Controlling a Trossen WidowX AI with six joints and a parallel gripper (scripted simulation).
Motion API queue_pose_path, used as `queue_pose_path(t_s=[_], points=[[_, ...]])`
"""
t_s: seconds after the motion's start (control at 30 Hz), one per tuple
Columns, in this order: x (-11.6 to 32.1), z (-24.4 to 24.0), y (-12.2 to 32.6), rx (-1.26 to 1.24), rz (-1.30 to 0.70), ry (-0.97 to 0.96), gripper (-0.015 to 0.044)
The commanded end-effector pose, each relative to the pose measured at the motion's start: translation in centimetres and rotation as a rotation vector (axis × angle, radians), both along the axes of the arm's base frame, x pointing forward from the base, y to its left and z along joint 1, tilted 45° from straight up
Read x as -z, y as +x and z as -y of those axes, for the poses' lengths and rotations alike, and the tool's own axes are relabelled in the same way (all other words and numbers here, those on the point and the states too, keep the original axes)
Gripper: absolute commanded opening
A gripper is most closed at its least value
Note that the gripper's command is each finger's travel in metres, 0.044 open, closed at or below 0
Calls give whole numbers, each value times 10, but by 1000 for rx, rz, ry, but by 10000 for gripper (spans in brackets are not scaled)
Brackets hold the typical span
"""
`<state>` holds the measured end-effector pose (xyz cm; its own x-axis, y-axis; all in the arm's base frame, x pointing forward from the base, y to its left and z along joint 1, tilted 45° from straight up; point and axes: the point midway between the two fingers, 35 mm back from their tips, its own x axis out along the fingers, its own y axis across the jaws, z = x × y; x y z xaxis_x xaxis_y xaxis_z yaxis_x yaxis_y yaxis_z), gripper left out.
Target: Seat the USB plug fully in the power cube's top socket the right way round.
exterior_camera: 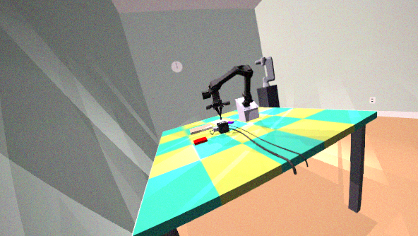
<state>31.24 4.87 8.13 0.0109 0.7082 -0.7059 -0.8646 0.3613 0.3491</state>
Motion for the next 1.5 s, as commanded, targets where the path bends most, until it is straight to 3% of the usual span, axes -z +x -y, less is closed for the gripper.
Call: queue_pose_path(t_s=[0.0, 1.47], points=[[0, 0, 0, 63, -63, 1, 0], [0, 0, 0, 876, -879, 13, 0]])
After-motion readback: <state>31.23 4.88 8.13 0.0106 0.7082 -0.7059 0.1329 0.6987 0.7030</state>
